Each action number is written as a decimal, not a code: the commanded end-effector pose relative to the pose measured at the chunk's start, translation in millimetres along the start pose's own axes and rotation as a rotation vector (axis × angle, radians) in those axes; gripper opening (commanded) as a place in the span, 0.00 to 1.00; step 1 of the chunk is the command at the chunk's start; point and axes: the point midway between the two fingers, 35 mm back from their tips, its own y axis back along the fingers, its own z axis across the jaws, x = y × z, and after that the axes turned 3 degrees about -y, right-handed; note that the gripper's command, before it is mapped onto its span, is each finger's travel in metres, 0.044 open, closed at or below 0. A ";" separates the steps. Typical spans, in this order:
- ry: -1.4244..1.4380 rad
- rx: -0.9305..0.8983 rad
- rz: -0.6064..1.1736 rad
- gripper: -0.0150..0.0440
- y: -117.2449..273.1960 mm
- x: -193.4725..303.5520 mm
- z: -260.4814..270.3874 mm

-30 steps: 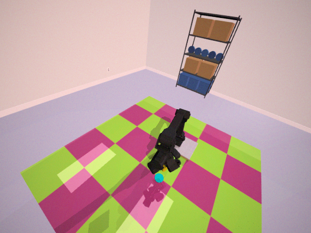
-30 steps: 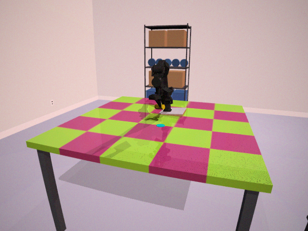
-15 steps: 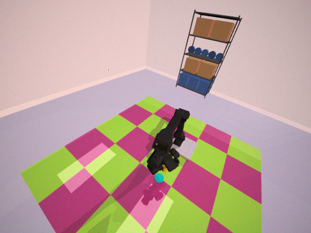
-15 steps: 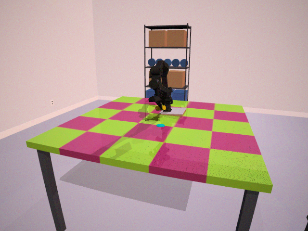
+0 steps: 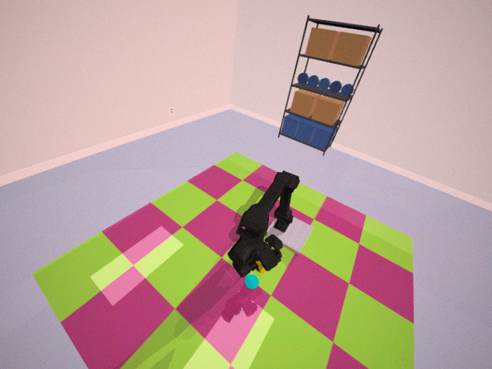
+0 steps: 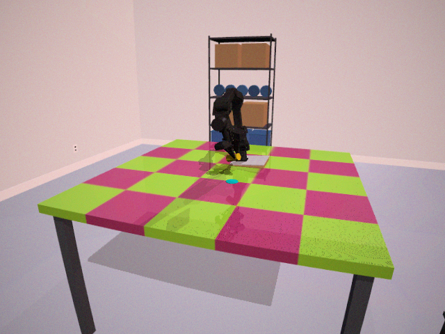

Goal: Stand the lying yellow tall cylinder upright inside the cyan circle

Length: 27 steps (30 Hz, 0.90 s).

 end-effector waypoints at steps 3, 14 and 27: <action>0.006 -0.019 -0.038 0.43 -2.4 1.1 0.7; 0.016 -0.049 -0.110 0.43 -5.9 1.8 1.7; 0.027 -0.077 -0.197 0.43 -9.0 2.5 2.6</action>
